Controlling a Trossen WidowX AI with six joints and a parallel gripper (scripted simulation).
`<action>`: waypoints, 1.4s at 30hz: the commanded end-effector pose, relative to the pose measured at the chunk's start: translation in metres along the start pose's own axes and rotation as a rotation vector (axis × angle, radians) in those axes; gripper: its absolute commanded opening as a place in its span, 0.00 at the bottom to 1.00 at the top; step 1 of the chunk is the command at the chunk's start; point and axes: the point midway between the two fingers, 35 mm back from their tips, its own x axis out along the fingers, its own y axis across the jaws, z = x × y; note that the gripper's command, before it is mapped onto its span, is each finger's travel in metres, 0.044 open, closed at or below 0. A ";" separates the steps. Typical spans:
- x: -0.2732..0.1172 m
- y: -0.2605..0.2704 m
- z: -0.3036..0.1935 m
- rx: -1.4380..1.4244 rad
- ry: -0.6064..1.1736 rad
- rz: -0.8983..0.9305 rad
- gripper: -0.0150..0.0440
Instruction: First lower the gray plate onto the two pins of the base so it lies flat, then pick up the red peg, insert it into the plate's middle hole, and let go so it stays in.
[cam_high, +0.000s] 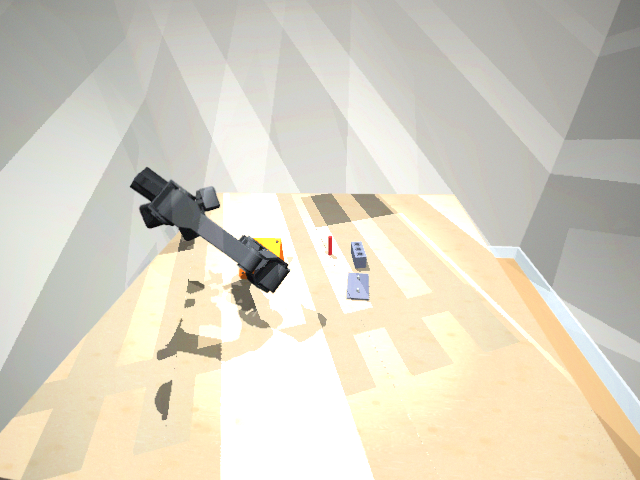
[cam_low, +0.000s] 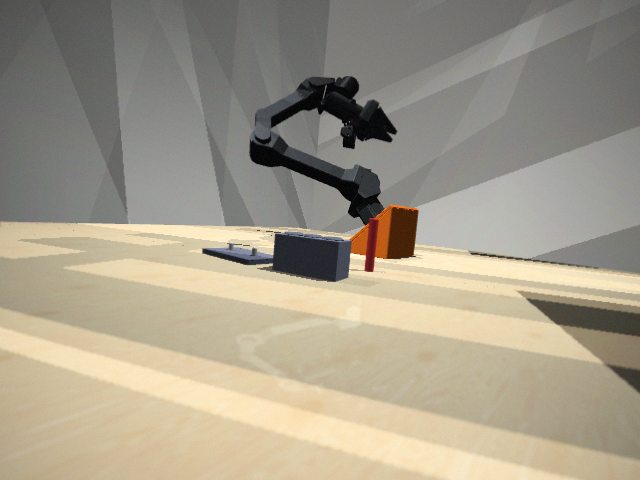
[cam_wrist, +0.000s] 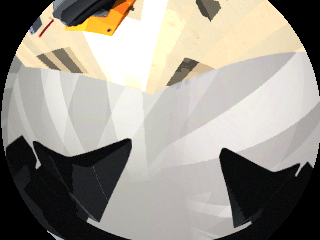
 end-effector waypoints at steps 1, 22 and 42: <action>0.000 0.000 0.000 0.000 0.000 0.000 0.98; 0.025 0.184 -0.089 2.195 0.512 0.590 1.00; 0.000 0.370 -0.035 3.499 1.776 0.805 1.00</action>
